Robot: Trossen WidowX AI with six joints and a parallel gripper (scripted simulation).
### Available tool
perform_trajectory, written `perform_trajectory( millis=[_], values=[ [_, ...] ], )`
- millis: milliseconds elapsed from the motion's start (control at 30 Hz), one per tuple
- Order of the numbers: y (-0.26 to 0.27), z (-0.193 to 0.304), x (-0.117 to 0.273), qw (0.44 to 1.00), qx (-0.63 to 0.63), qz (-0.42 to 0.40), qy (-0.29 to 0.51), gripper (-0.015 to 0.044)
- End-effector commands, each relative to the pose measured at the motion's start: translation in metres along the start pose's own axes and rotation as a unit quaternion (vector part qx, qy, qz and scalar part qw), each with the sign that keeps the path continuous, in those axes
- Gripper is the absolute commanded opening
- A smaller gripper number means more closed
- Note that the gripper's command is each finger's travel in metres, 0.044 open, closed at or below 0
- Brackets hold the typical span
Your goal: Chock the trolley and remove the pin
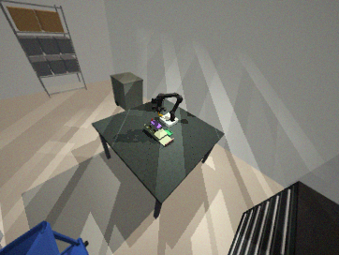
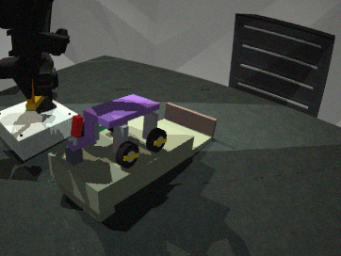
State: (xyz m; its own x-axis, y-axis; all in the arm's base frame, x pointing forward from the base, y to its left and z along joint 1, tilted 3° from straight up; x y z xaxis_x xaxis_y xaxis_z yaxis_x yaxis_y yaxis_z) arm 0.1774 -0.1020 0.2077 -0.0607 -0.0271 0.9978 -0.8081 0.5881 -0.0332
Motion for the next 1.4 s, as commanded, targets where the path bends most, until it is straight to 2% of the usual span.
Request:
perform_trajectory(
  millis=[0, 367, 733, 1000, 1367],
  values=[
    [0.000, 0.000, 0.001, 0.998, 0.064, 0.001, -0.002, 0.0000],
    [-0.001, 0.000, 0.000, 0.969, 0.248, 0.000, -0.003, 0.0000],
    [-0.001, 0.000, 0.000, 0.907, 0.421, 0.000, -0.004, 0.0000],
    [0.000, -0.002, 0.000, 0.902, 0.431, 0.000, -0.004, 0.0000],
    [0.014, -0.033, -0.001, 0.902, 0.431, 0.000, -0.005, 0.0000]
  ],
)
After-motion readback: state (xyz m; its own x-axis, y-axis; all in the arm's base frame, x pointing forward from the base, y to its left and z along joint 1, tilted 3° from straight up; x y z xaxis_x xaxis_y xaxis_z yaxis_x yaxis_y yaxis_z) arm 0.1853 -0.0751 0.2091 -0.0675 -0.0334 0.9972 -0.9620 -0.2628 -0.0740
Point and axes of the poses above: the point midway between the two fingers, 35 mm back from their tips, its own x axis back along the fingers, its own y axis across the jaws, z = x × y, the point moved 5 cm from there along x, back along the fingers, and after that the axes turned 8 degrees about x, right-handed, at the moved point
